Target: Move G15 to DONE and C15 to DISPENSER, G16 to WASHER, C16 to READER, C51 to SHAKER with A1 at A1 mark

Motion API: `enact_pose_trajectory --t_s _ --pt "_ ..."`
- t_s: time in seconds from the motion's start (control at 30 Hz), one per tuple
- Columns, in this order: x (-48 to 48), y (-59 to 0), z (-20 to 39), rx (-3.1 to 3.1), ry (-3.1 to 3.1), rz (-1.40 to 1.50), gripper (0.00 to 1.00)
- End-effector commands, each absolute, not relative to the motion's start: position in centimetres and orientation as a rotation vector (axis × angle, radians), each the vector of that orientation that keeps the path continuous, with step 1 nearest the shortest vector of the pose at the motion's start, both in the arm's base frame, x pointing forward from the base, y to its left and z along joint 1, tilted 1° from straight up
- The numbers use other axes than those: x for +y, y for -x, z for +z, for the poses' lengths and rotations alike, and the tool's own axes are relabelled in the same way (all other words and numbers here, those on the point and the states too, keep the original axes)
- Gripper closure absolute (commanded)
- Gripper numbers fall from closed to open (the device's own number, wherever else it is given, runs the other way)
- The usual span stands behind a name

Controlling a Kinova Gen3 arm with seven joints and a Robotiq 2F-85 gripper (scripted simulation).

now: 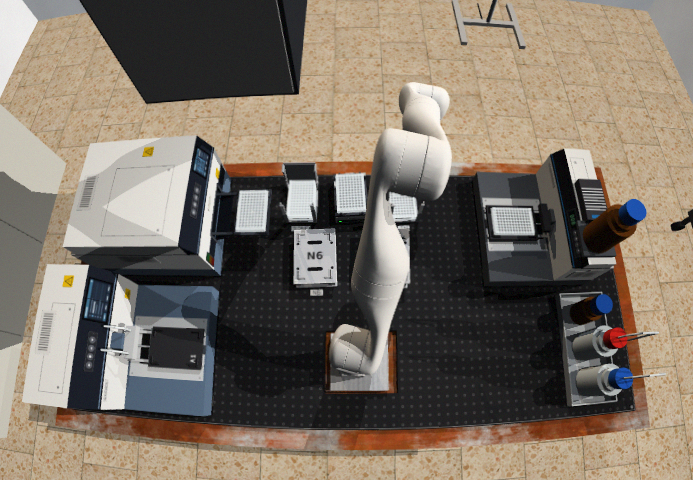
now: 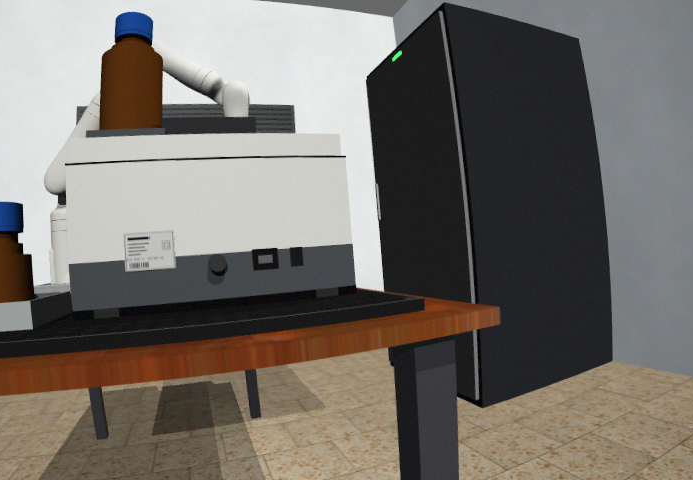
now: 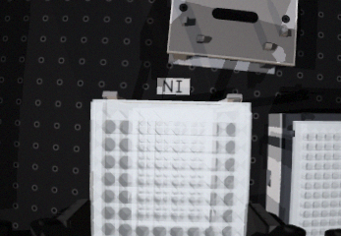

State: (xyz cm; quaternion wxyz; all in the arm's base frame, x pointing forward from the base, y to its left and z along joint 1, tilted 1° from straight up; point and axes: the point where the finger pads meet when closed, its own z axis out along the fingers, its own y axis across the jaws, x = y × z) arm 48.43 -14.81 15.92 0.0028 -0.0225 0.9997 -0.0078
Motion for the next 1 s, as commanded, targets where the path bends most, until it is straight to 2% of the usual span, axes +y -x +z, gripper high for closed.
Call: enact_pose_trajectory --t_s 0.0,0.97 --pt "-14.8 -48.5 16.4 3.133 0.070 -0.025 0.06" --pt "-14.8 -48.4 19.8 3.133 0.070 -0.025 0.06"
